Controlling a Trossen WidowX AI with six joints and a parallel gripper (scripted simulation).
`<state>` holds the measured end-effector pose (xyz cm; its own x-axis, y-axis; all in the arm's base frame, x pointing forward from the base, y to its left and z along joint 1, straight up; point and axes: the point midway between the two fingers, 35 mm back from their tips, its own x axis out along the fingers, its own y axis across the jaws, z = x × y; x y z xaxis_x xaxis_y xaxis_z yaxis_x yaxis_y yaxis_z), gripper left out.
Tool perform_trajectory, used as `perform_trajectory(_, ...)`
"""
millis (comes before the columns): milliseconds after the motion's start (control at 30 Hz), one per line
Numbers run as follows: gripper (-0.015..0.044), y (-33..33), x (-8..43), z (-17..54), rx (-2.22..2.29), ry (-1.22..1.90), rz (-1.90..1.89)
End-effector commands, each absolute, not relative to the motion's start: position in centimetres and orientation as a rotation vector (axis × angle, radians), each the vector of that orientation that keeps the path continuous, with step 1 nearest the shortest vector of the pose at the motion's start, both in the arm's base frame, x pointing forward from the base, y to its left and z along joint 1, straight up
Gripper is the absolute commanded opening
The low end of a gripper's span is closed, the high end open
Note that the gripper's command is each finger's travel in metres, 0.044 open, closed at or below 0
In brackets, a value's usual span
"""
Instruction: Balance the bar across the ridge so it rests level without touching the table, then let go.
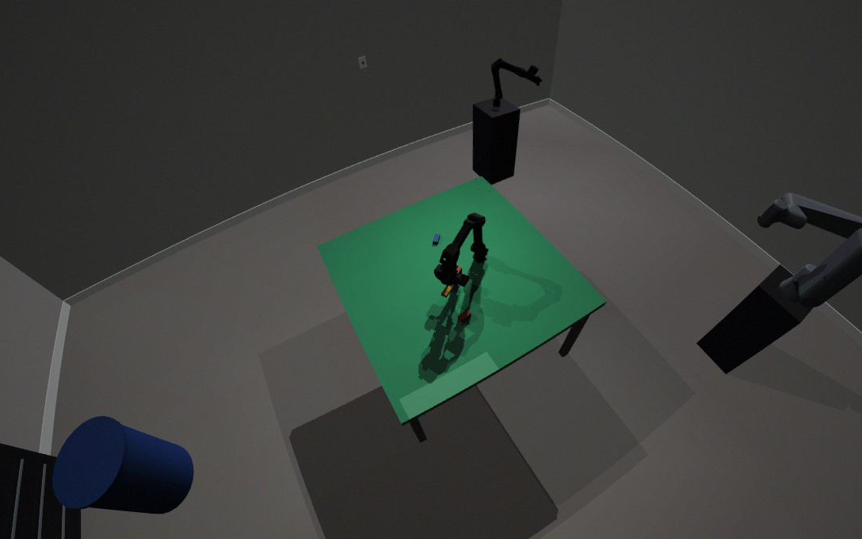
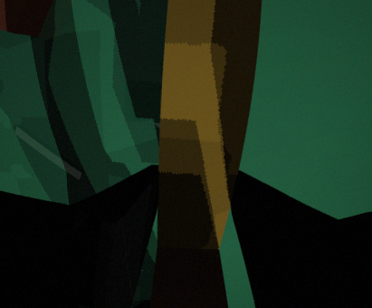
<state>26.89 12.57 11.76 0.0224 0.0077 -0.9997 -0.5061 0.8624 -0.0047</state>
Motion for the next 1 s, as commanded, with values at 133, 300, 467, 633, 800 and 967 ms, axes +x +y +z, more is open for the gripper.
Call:
perform_trajectory(133, 0.0000, 12.63, 26.89, 11.65, -0.412, 1.507, 0.419)
perform_trajectory(300, 0.0000, 12.63, 26.89, 11.60, -0.412, 1.507, 0.419)
perform_trajectory(467, 0.0000, 12.63, 26.89, 11.57, -0.412, 1.507, 0.419)
perform_trajectory(633, 0.0000, 12.63, 26.89, 11.53, -0.412, 1.507, 0.419)
perform_trajectory(800, 0.0000, 12.62, 26.89, 11.49, -0.412, 1.507, 0.419)
perform_trajectory(967, 0.0000, 12.62, 26.89, 11.44, -0.412, 1.507, 0.419)
